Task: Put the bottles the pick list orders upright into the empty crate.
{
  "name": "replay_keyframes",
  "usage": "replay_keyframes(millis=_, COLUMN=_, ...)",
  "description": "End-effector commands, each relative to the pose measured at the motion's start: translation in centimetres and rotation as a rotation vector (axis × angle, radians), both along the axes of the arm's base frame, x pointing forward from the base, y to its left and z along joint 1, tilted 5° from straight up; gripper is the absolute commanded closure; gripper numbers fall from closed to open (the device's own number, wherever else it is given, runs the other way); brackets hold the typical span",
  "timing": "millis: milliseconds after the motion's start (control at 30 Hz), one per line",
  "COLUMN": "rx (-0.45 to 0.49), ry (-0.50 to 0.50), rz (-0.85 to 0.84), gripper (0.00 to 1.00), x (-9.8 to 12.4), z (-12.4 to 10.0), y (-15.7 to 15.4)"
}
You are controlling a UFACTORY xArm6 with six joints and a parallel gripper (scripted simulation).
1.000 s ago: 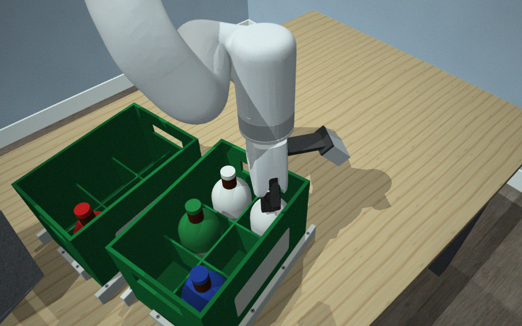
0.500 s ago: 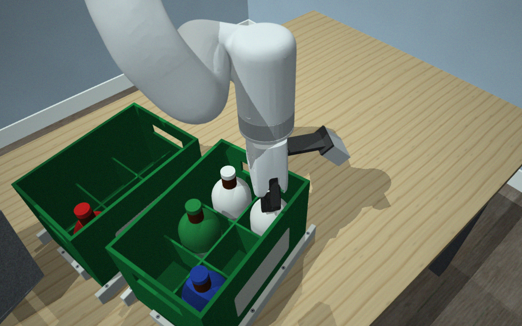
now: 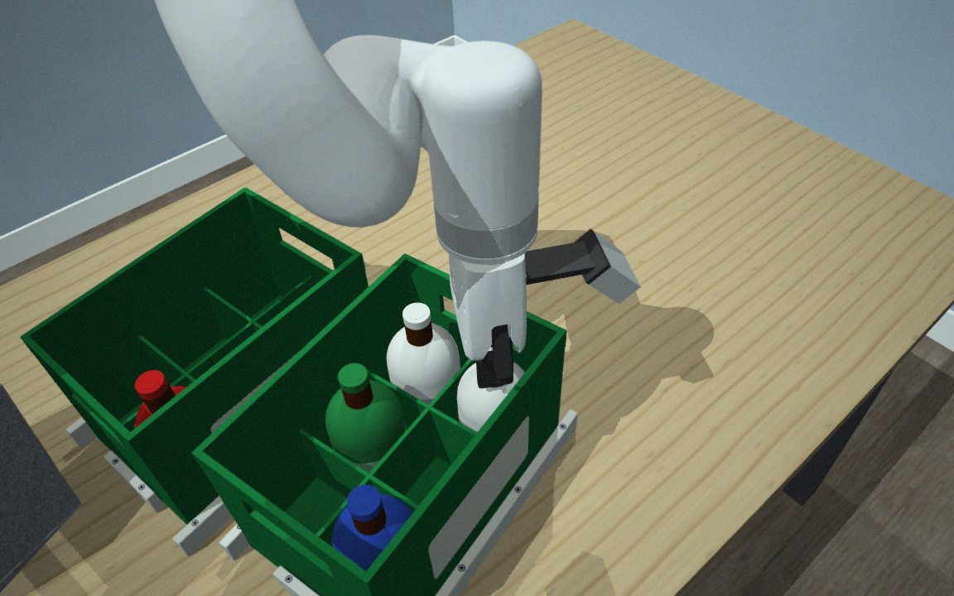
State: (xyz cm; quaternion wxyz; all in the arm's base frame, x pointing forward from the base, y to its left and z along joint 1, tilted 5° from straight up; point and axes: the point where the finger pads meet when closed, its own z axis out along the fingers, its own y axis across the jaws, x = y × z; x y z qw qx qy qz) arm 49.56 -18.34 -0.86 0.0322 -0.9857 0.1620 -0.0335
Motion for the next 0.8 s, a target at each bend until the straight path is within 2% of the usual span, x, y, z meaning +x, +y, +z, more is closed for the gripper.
replay_keyframes(millis=0, rx=-0.002, ry=-0.005, rz=0.0, gripper=1.0, x=0.2, z=0.7, y=-0.1)
replay_keyframes(millis=767, rx=-0.002, ry=-0.005, rz=0.0, gripper=1.0, x=-0.1, z=4.2, y=-0.3)
